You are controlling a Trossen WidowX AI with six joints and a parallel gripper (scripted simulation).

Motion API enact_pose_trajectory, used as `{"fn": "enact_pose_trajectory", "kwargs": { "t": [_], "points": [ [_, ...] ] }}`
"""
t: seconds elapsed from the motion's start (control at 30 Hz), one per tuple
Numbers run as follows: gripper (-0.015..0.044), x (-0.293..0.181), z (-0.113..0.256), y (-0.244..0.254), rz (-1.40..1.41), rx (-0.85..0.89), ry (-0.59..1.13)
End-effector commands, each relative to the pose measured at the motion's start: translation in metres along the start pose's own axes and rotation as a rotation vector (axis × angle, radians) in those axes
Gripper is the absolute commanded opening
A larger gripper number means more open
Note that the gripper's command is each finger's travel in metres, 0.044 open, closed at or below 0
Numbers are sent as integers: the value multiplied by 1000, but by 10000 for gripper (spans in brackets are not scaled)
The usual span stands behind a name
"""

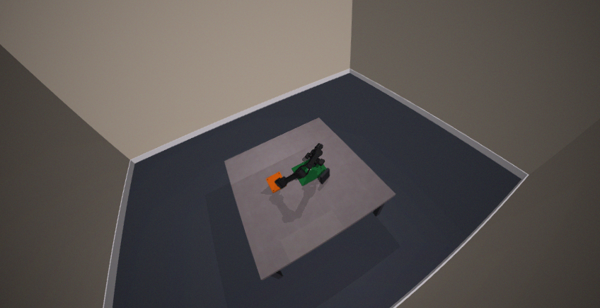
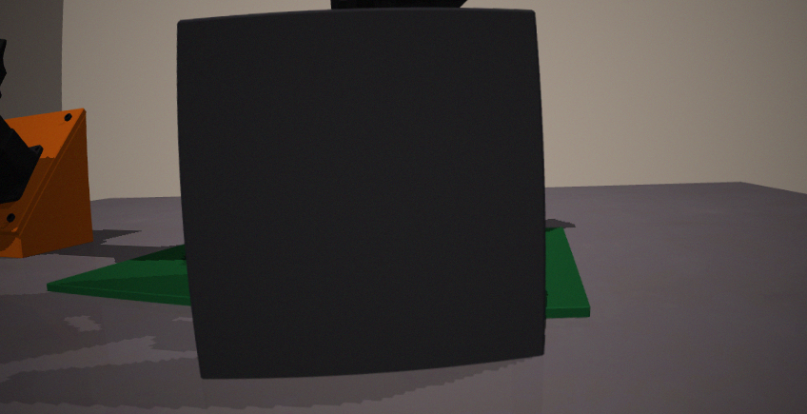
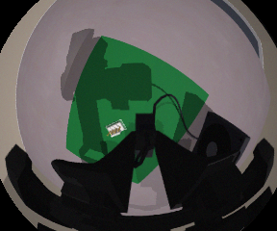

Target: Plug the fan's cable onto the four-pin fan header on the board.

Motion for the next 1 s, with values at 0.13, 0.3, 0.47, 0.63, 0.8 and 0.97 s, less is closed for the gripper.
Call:
{"fn": "enact_pose_trajectory", "kwargs": {
  "t": [0.13, 0.3, 0.47, 0.63, 0.8, 0.97],
  "points": [
    [0, 1, -10, 4, -10, 58, -55],
    [0, 2, -15, 6, -17, 85, -89],
    [0, 3, -20, 7, -25, 111, -125],
    [0, 5, -25, 8, -31, 134, -162],
    [0, 6, -29, 10, -37, 155, -201],
    [0, 7, -33, 10, -42, 174, -242]
  ]
}}
Point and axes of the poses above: the point midway between the two fingers, 35 mm back from their tips, its own z axis back along the fingers, its own y axis across the jaws, x = y × z, the point moved 1 cm from there along z, back along the fingers, and after that the axes turned 7 degrees about z, right-handed, at the moved point
